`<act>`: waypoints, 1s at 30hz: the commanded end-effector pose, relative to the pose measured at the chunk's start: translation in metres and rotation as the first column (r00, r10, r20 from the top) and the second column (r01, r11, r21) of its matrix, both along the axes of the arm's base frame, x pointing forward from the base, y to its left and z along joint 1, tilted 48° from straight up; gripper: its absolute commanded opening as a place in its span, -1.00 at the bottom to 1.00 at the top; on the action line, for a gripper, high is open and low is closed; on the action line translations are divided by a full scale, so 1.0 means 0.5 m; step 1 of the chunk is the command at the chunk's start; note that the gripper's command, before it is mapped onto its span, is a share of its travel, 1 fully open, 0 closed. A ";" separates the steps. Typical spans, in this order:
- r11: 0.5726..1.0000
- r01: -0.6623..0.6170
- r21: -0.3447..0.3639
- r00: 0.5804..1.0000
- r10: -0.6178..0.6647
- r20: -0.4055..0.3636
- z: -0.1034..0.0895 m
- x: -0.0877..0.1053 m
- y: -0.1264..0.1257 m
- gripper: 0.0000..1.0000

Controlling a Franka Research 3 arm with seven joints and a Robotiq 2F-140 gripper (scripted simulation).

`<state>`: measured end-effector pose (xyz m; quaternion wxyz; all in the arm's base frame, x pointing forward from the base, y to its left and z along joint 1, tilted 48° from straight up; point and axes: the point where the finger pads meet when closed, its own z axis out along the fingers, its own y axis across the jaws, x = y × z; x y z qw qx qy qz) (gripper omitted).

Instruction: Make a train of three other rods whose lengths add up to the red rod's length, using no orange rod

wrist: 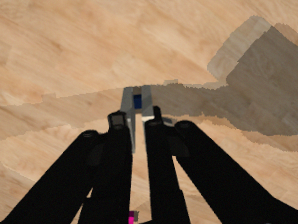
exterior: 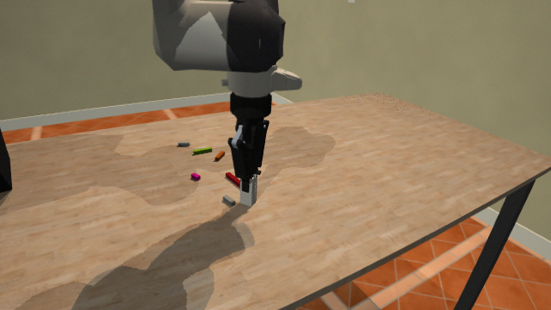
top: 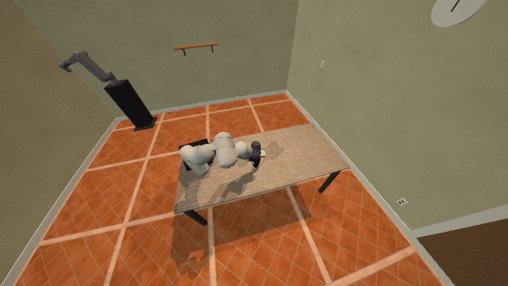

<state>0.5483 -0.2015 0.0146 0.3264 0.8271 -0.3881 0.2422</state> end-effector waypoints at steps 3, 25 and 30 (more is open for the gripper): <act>1.000 0.002 -0.001 1.000 -0.002 0.003 0.000 0.001 -0.002 -0.94; 1.000 0.002 -0.001 1.000 -0.002 0.003 0.000 0.001 -0.002 -0.94; 1.000 0.002 -0.001 1.000 -0.002 0.003 0.008 -0.001 0.006 -0.94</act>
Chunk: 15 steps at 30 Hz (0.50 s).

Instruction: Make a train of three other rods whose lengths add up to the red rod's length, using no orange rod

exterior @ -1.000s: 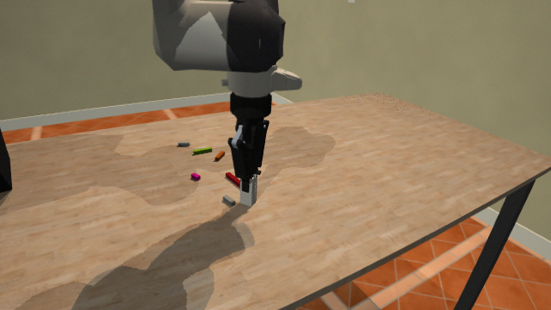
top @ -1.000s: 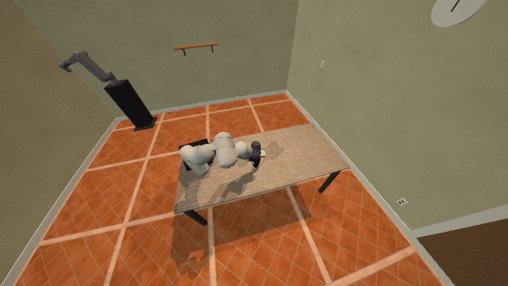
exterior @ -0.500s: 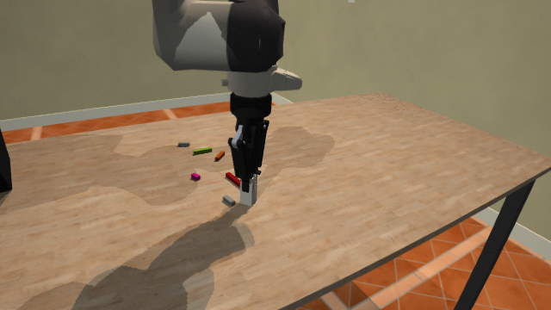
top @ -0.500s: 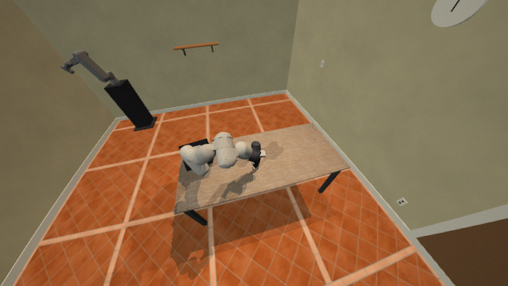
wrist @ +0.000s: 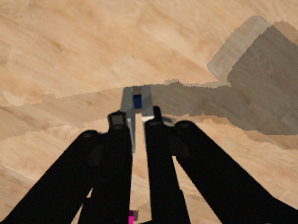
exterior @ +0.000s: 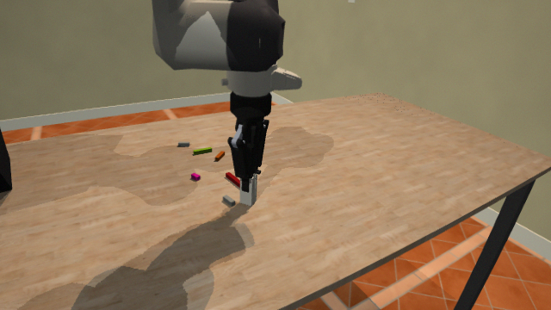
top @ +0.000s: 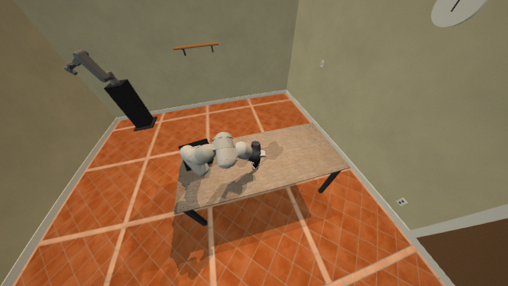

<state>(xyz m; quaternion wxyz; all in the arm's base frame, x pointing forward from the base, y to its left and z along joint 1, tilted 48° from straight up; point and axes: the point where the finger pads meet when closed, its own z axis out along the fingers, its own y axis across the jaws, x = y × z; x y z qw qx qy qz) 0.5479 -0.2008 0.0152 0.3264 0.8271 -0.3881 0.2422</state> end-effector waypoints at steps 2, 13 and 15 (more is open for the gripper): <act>1.000 0.002 -0.001 1.000 -0.002 0.003 0.018 -0.003 0.017 -0.94; 1.000 0.002 -0.001 1.000 -0.002 0.003 0.102 -0.021 0.109 -0.94; 1.000 0.002 -0.001 1.000 -0.002 0.003 0.117 -0.025 0.125 -0.94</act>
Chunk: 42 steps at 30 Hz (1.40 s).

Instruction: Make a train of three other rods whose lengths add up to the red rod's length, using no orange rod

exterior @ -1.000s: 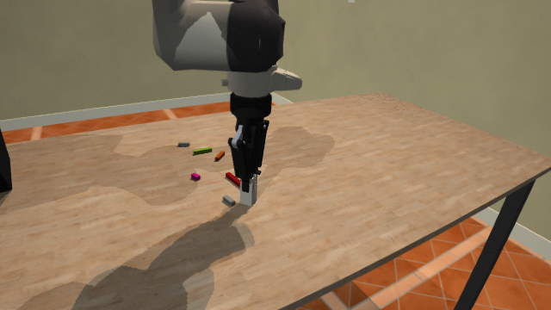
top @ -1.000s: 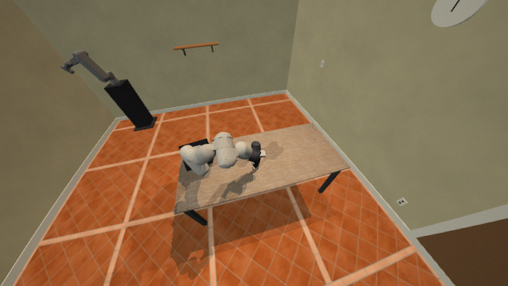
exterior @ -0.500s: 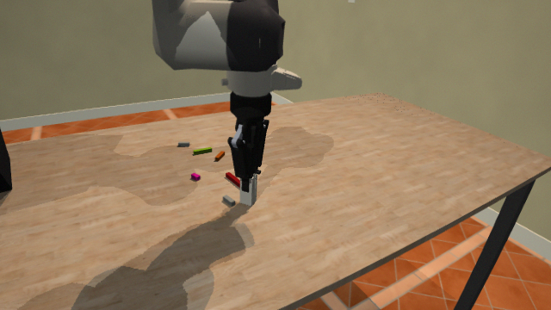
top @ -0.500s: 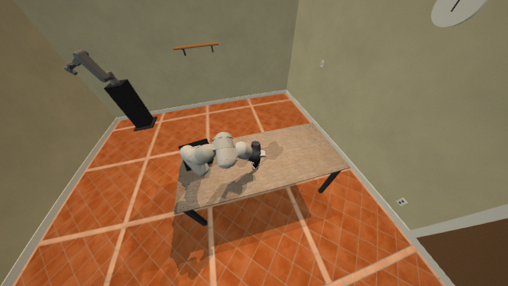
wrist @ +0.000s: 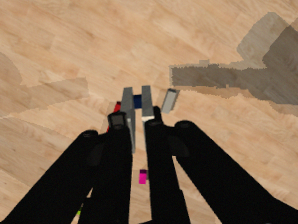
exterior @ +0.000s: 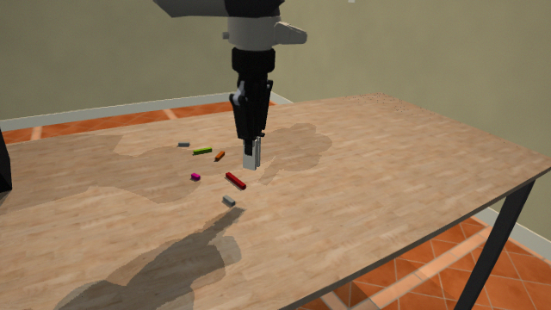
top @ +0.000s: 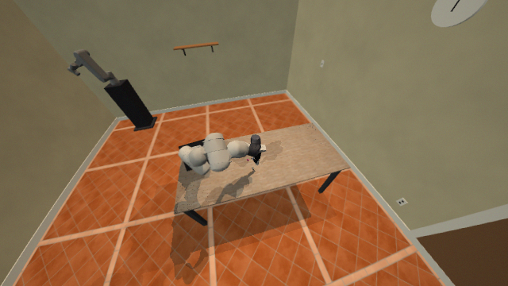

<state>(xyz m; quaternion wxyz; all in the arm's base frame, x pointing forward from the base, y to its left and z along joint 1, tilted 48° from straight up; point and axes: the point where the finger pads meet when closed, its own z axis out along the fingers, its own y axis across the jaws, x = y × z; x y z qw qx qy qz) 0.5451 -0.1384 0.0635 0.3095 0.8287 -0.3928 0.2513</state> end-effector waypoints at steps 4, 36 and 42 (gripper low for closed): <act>1.000 0.009 -0.025 1.000 -0.010 -0.028 0.035 -0.022 0.016 -0.94; 0.997 0.073 -0.009 0.997 -0.073 0.040 -0.165 -0.237 0.160 -0.94; 0.997 0.073 -0.009 0.997 -0.073 0.040 -0.165 -0.237 0.160 -0.94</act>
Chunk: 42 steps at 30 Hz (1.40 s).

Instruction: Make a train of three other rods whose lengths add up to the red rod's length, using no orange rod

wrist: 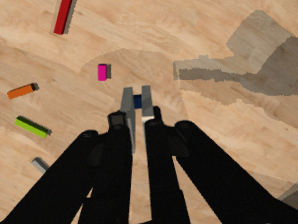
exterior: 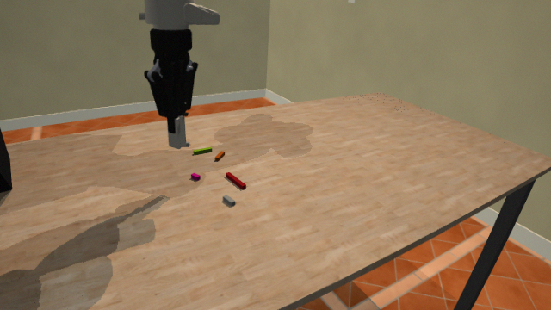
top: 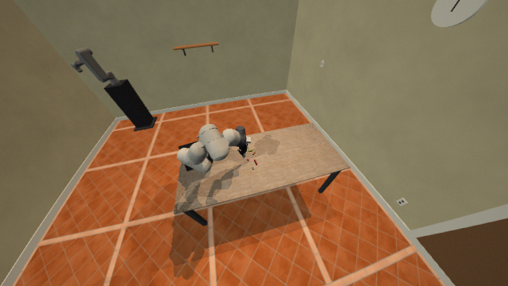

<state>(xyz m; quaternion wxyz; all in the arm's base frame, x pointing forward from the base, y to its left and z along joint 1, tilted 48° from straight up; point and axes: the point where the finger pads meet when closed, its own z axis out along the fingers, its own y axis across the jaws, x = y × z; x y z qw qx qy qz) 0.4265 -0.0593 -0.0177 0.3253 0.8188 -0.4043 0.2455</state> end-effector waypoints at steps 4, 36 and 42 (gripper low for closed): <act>0.999 0.034 0.012 0.998 -0.034 0.050 -0.005 0.001 -0.002 -0.94; 0.999 0.034 0.012 0.998 -0.034 0.050 -0.121 0.028 -0.125 -0.94; 0.999 0.034 0.012 0.998 -0.034 0.050 -0.122 0.028 -0.125 -0.94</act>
